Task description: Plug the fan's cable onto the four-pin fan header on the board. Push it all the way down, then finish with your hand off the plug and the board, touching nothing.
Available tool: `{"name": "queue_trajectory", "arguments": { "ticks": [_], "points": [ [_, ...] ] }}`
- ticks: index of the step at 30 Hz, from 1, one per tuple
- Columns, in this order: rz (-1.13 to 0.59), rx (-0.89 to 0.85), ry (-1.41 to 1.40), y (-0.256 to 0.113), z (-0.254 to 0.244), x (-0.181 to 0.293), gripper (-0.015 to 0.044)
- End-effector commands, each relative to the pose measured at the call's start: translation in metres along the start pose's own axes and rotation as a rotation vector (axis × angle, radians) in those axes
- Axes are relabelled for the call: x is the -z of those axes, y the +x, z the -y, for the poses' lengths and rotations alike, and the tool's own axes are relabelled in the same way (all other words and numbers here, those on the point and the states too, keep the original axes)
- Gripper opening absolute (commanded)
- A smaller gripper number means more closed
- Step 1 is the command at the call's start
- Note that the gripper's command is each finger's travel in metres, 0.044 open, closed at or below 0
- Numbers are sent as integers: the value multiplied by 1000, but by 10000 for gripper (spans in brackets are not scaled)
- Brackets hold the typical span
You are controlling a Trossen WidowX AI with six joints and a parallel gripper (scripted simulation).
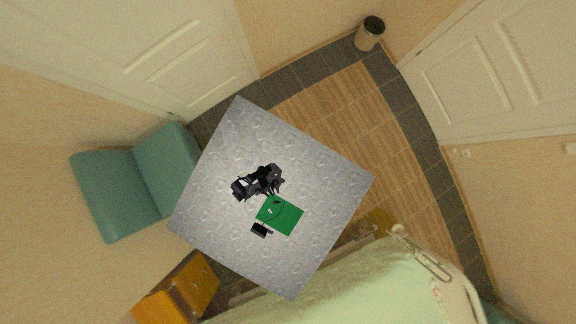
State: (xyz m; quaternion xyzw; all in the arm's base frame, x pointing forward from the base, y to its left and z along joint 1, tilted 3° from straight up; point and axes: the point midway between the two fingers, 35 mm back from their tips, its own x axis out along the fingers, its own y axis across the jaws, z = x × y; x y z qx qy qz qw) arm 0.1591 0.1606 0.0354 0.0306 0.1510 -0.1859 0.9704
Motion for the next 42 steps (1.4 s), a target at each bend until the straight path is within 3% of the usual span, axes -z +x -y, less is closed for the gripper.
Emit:
{"name": "queue_trajectory", "arguments": {
  "ticks": [1,16,30,42],
  "points": [
    [3,4,7,-8,0,-4,205],
    [25,51,5,-33,6,-25,205],
    [-258,328,-79,-14,29,-21,205],
    [-578,440,-119,-8,38,-15,205]
  ]
}}
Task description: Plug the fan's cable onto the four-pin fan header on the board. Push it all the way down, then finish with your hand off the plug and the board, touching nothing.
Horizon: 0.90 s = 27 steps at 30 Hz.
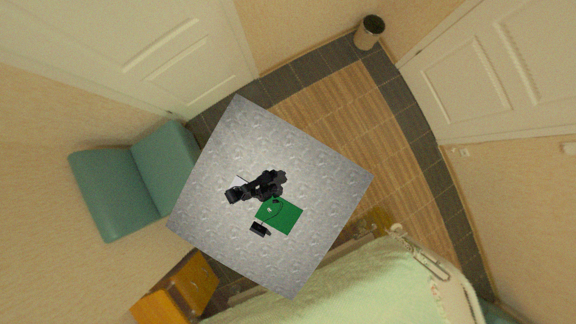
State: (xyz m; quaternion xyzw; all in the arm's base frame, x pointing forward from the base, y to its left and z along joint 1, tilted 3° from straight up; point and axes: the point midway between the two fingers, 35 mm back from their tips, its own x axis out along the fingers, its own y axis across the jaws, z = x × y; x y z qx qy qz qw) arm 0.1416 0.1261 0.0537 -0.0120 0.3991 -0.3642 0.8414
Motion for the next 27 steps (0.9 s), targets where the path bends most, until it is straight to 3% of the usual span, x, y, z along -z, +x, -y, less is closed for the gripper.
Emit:
{"name": "queue_trajectory", "arguments": {
  "ticks": [1,14,27],
  "points": [
    [-99,11,-24,1,-1,1,205],
    [-430,-47,-107,-2,-7,-2,205],
    [-680,-255,-174,-13,-20,-16,205]
  ]
}}
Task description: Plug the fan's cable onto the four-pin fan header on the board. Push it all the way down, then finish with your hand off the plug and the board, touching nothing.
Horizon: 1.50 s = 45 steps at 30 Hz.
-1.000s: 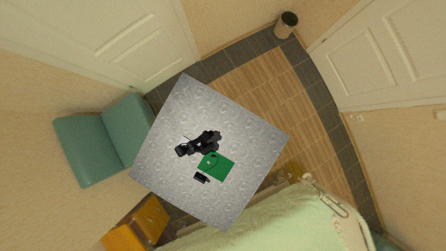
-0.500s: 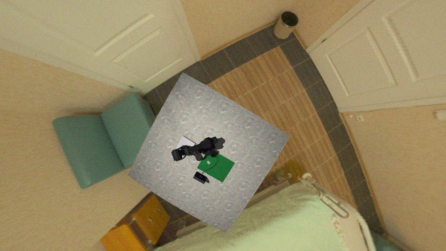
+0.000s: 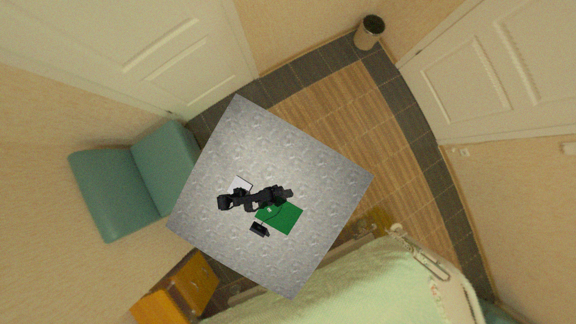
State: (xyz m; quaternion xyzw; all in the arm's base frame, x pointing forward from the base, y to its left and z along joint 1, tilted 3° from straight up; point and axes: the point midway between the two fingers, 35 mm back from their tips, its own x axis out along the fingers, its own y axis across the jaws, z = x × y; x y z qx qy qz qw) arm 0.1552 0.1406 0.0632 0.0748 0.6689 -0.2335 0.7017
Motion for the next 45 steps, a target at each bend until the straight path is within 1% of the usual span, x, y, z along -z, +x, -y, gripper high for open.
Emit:
{"name": "queue_trajectory", "arguments": {
  "ticks": [1,9,10,11,14,16,20,29,31,43,45],
  "points": [
    [-54,-73,-36,-7,-5,-3,205],
    [-130,-231,-112,-23,-13,-12,205],
    [-112,-179,-85,-17,-10,-10,205],
    [-112,-179,-85,-17,-10,-10,205],
    [-112,-179,-85,-17,-10,-10,284],
    [-111,-190,-143,-21,-11,-14,336],
    [-85,-218,-443,-42,-11,-38,440],
    [6,-274,-1147,-86,4,-94,440],
    [23,-280,-1251,-93,8,-102,440],
    [25,-281,-1264,-93,9,-103,440],
    [25,-281,-1264,-88,7,-103,440]
  ]
}}
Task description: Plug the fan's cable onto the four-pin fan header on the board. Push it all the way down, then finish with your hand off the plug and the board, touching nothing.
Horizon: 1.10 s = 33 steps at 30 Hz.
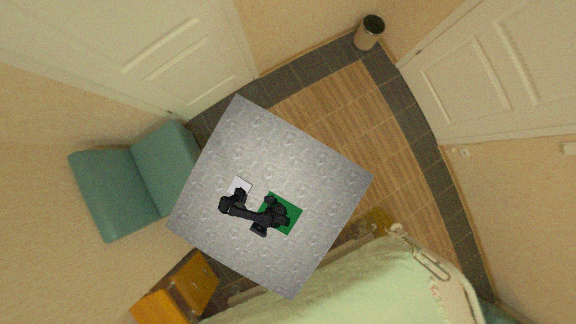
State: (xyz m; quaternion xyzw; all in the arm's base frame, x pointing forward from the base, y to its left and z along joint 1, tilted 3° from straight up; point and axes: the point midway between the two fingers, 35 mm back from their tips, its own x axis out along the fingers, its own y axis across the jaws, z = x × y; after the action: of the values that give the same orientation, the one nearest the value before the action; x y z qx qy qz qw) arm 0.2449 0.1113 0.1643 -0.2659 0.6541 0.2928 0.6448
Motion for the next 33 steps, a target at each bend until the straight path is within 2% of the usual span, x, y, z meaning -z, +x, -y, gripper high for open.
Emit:
{"name": "queue_trajectory", "arguments": {
  "ticks": [1,9,33],
  "points": [
    [0,-5,-13,11,1,-2,440],
    [0,-5,-13,97,0,0,440],
    [0,-5,-13,127,0,-1,440]
  ]
}}
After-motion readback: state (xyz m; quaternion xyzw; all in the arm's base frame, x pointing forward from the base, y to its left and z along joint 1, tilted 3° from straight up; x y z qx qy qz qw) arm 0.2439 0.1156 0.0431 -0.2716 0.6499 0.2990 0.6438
